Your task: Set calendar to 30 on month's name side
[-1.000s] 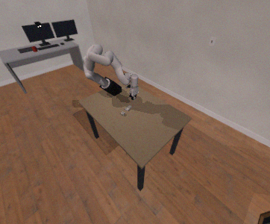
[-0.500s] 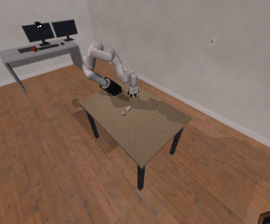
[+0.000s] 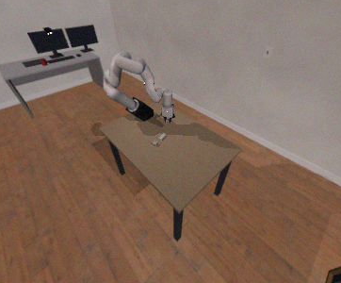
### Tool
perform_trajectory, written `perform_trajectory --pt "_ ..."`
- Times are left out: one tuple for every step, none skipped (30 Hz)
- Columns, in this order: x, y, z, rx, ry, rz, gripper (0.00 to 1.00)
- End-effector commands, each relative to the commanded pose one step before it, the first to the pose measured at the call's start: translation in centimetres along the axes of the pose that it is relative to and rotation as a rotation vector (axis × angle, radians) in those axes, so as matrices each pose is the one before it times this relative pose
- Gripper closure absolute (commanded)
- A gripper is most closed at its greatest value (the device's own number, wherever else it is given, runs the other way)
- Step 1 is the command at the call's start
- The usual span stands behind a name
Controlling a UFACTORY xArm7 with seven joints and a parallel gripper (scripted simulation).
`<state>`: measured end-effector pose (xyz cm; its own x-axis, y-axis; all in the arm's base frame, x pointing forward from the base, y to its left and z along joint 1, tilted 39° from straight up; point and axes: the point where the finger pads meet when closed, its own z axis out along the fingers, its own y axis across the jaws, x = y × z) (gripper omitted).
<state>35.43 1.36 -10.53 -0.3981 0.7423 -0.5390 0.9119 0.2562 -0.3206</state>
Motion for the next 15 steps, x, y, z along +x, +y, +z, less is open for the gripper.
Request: perform_trajectory --pt "0.347 -0.068 -0.184 -0.01393 -0.01215 0.14175 0.71" --pt "0.038 -0.042 -0.018 -0.00237 -0.00145 0.02926 0.71" --pt "0.029 -0.035 -0.016 -0.00206 -0.00116 0.02442 0.71" --pt "0.022 -0.028 -0.013 -0.00172 -0.00091 0.0198 0.71" --pt "0.016 -0.022 -0.011 -0.00137 -0.00069 0.01548 0.71" --pt "0.011 -0.016 -0.008 -0.00104 -0.0005 0.01153 0.71" --pt "0.008 -0.011 -0.006 -0.00073 -0.00034 0.00803 0.71" --pt "0.005 -0.007 -0.004 -0.00047 -0.00021 0.00505 0.71" --pt "0.002 -0.004 -0.002 -0.00025 -0.00011 0.00269 0.71" --pt "0.001 -0.001 -0.001 -0.0001 -0.00004 0.00103 0.71" --pt "0.0 0.0 0.0 -0.00001 -0.00001 0.00015 0.71" --pt "0.0 0.0 0.0 0.0 0.0 0.0 0.71" --pt "0.0 0.0 0.0 0.0 0.0 0.0 0.71" --pt "0.0 0.0 0.0 0.0 0.0 0.0 0.71" --pt "0.0 0.0 0.0 0.0 0.0 0.0 0.71"
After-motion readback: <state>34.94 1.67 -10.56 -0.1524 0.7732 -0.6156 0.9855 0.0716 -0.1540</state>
